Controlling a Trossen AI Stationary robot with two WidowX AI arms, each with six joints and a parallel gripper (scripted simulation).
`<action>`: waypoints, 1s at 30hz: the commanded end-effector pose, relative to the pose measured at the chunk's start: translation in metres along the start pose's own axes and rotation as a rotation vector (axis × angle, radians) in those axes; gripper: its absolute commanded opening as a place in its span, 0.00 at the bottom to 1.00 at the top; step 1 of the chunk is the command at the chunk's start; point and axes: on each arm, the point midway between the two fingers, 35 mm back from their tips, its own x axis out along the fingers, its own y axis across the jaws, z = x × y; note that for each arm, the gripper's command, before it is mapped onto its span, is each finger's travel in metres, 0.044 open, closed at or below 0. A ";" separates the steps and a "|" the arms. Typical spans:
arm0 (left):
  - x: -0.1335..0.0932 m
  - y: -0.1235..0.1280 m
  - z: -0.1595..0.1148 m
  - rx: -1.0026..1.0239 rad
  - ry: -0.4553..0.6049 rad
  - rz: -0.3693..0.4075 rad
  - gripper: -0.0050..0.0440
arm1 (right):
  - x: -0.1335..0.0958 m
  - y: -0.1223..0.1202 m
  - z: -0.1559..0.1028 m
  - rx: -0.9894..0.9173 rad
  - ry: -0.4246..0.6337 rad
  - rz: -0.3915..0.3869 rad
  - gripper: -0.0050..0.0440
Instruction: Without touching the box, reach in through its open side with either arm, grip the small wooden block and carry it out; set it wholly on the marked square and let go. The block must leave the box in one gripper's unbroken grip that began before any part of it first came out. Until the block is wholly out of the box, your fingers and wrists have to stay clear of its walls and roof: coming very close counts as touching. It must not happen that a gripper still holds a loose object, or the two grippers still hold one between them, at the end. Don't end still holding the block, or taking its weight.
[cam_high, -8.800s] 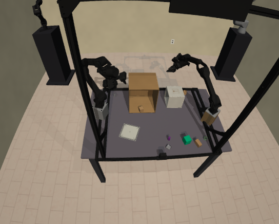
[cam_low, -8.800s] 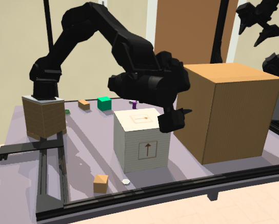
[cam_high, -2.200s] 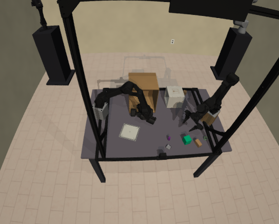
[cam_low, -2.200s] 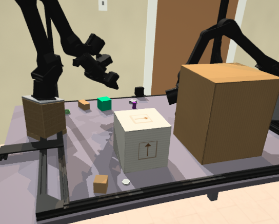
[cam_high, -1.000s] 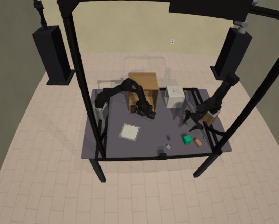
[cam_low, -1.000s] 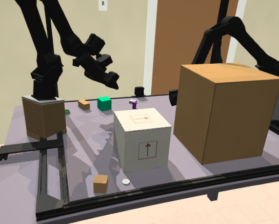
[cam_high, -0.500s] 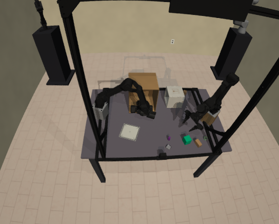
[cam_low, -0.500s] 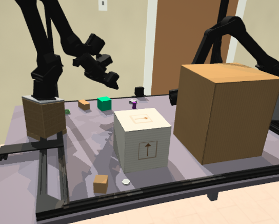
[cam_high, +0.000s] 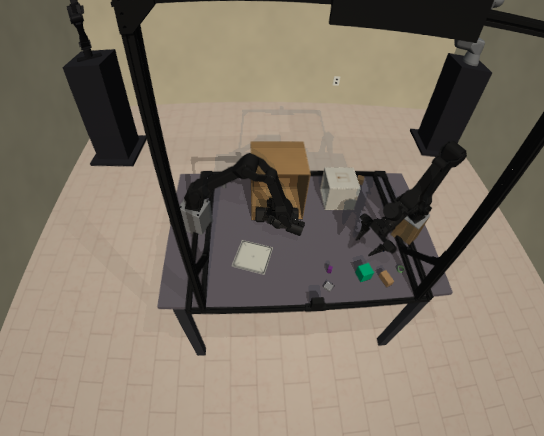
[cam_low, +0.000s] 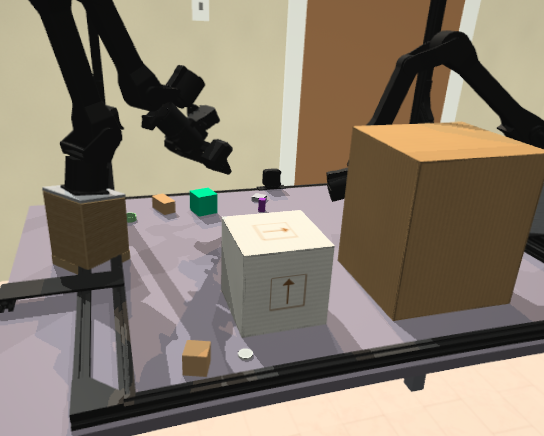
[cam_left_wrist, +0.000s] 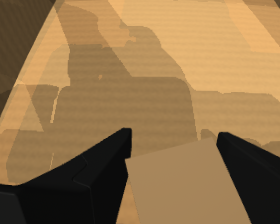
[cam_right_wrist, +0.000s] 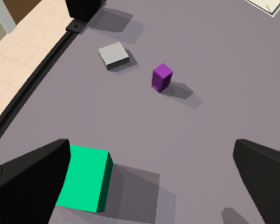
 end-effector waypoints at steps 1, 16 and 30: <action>-0.016 -0.006 -0.008 -0.005 0.005 -0.016 0.10 | 0.000 0.000 0.000 0.002 -0.003 -0.001 0.92; -0.051 -0.008 -0.032 -0.008 0.012 -0.004 0.10 | 0.000 0.000 0.000 0.002 -0.003 -0.001 0.92; -0.084 -0.003 -0.051 -0.015 0.001 0.012 0.10 | 0.000 0.000 0.000 0.002 -0.003 -0.001 0.92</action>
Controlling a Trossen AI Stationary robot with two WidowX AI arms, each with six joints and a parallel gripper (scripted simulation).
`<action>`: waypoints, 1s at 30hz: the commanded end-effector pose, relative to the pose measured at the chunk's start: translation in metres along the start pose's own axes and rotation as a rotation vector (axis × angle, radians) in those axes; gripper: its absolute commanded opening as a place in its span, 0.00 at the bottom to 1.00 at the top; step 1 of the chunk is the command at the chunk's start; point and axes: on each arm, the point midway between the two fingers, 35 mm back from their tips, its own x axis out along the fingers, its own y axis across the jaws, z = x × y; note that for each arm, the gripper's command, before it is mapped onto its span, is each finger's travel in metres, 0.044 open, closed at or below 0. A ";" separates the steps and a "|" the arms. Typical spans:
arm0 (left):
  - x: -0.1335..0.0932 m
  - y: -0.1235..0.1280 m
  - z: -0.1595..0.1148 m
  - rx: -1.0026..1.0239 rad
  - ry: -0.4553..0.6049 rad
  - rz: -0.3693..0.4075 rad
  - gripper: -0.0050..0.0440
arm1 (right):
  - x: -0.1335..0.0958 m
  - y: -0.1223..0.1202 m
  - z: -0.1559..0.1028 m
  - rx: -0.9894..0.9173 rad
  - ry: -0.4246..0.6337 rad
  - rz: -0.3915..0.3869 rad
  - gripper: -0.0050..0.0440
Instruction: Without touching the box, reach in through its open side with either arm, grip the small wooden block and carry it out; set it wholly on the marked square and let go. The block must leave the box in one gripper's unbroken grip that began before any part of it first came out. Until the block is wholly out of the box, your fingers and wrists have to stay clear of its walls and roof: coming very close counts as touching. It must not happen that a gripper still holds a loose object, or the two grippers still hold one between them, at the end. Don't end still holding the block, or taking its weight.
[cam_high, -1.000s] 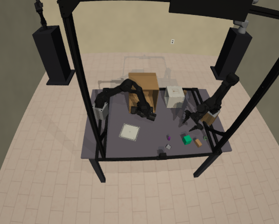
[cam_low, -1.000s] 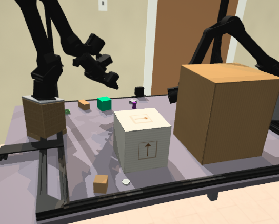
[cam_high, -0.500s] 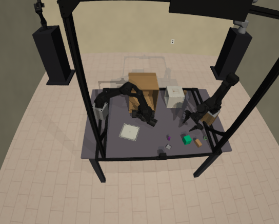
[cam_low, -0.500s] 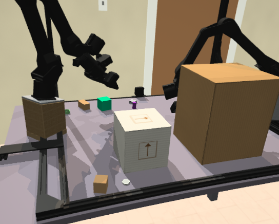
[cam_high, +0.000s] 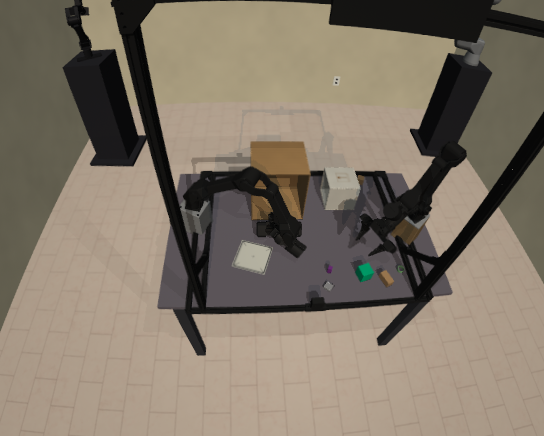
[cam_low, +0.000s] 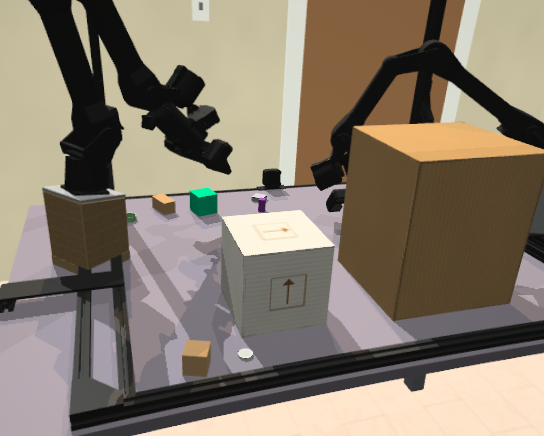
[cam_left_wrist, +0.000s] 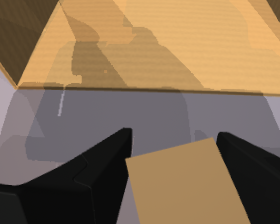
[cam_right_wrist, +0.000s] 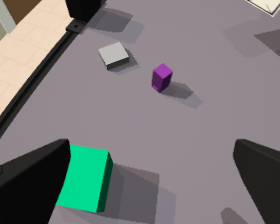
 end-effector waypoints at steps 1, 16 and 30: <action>-0.011 0.002 -0.009 -0.003 -0.008 0.012 0.10 | 0.000 0.000 0.000 0.002 -0.003 -0.001 0.92; -0.047 0.001 0.029 -0.006 -0.013 0.017 0.10 | 0.000 0.000 0.000 0.002 -0.003 -0.001 0.92; -0.050 0.003 0.031 0.035 0.031 0.007 0.10 | 0.000 0.000 0.000 0.002 -0.003 -0.001 0.92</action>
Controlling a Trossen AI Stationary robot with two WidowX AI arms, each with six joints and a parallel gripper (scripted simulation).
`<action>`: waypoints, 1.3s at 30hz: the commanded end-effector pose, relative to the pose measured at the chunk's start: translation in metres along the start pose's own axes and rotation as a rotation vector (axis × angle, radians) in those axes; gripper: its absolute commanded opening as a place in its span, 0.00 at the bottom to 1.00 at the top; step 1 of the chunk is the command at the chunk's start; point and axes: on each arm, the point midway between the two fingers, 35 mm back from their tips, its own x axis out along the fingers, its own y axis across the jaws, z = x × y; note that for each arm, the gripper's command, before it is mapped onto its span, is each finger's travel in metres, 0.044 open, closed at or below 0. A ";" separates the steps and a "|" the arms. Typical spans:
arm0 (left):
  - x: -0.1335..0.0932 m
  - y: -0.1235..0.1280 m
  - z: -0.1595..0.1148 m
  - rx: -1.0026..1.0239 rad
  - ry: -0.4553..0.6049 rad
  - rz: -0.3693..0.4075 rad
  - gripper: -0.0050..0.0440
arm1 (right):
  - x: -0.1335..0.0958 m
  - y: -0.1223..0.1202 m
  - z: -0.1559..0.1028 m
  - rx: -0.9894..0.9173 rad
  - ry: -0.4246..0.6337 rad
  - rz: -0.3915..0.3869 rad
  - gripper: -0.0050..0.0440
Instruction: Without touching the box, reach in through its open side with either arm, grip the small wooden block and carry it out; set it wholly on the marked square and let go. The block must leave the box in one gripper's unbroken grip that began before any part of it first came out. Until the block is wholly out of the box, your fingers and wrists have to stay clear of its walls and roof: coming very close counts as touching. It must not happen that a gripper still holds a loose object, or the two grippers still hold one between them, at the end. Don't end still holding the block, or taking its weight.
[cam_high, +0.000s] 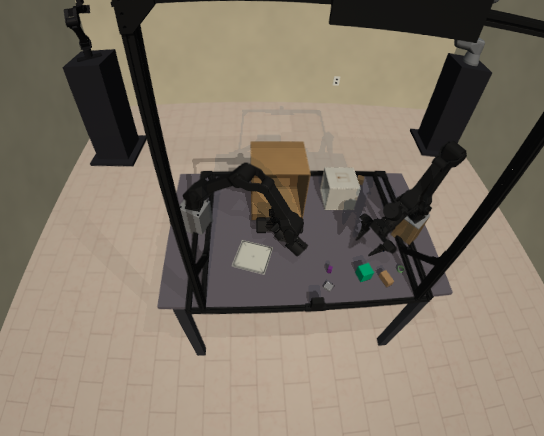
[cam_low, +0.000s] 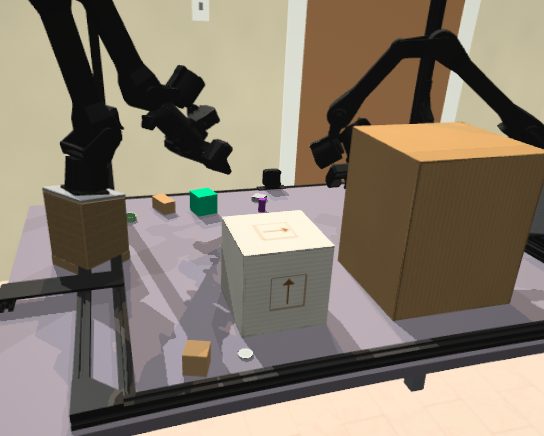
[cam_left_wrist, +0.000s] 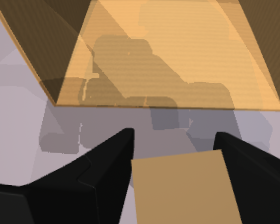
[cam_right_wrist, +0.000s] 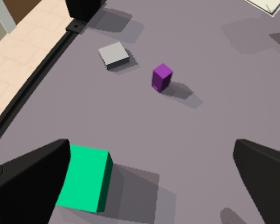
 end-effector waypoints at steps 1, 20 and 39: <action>-0.001 0.001 -0.002 0.034 0.048 -0.015 0.10 | 0.000 0.000 0.000 0.002 -0.003 -0.001 0.92; 0.003 0.005 -0.033 0.288 0.278 -0.166 0.10 | 0.000 0.000 0.000 0.002 -0.003 -0.001 0.92; -0.005 0.003 -0.054 0.542 0.424 -0.450 0.10 | 0.000 0.000 0.000 0.002 -0.003 -0.001 0.92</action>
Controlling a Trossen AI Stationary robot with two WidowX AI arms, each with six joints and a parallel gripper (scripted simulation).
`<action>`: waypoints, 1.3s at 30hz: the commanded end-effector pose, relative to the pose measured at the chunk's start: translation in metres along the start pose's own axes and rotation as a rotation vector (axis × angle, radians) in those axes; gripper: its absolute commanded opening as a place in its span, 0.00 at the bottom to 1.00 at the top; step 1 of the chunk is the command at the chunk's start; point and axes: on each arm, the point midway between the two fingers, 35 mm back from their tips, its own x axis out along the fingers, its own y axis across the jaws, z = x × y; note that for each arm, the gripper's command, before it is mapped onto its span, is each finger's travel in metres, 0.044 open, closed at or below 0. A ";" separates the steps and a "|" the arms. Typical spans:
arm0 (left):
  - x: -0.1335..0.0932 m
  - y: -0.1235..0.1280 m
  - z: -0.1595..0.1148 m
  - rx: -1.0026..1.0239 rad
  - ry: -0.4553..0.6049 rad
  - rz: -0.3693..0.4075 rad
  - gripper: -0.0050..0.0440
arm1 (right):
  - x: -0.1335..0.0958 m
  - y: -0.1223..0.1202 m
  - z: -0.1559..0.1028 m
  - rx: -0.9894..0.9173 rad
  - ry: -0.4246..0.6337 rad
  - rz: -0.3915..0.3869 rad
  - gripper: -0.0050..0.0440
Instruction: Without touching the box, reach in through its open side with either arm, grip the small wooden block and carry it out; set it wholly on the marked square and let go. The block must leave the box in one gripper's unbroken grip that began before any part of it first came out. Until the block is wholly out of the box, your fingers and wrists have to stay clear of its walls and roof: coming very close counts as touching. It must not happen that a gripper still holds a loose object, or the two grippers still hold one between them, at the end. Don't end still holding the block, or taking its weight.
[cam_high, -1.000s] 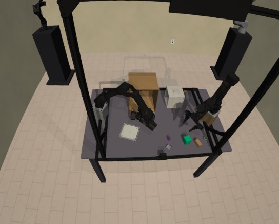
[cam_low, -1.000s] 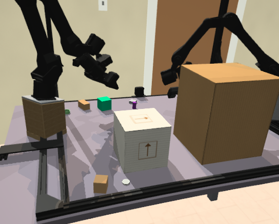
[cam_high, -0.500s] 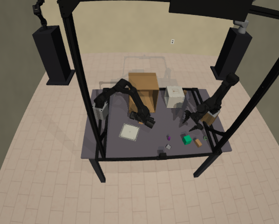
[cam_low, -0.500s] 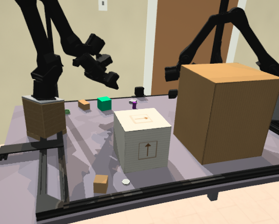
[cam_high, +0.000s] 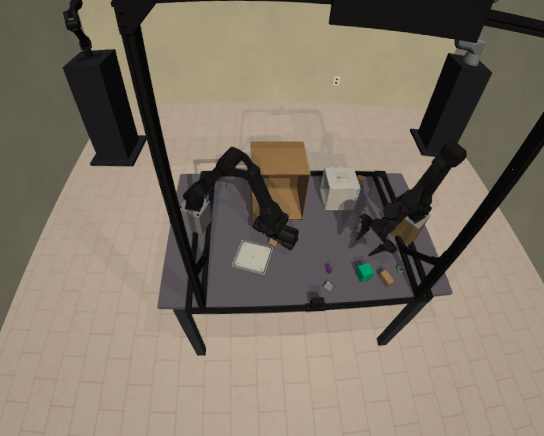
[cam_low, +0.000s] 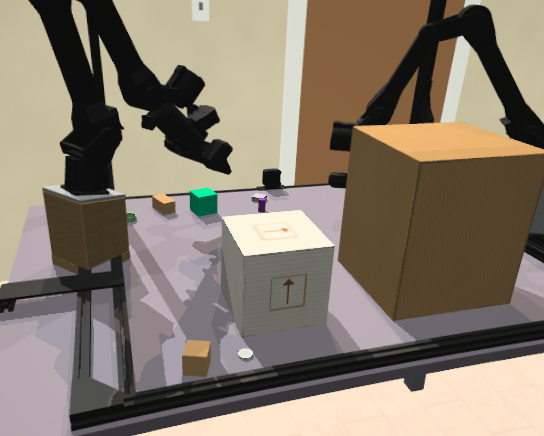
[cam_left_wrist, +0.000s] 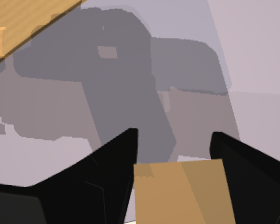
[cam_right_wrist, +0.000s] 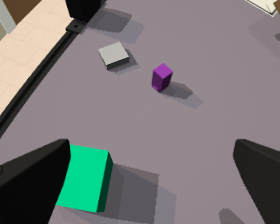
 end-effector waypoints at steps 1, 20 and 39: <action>-0.004 -0.005 -0.002 0.074 0.026 -0.096 0.10 | 0.000 0.000 0.000 0.002 -0.003 -0.001 0.92; -0.018 -0.011 -0.027 0.377 0.021 -0.412 0.10 | 0.000 0.000 0.000 0.002 -0.003 -0.001 0.92; -0.043 0.003 -0.055 0.692 -0.070 -0.710 0.10 | 0.000 0.000 0.000 0.002 -0.003 -0.001 0.92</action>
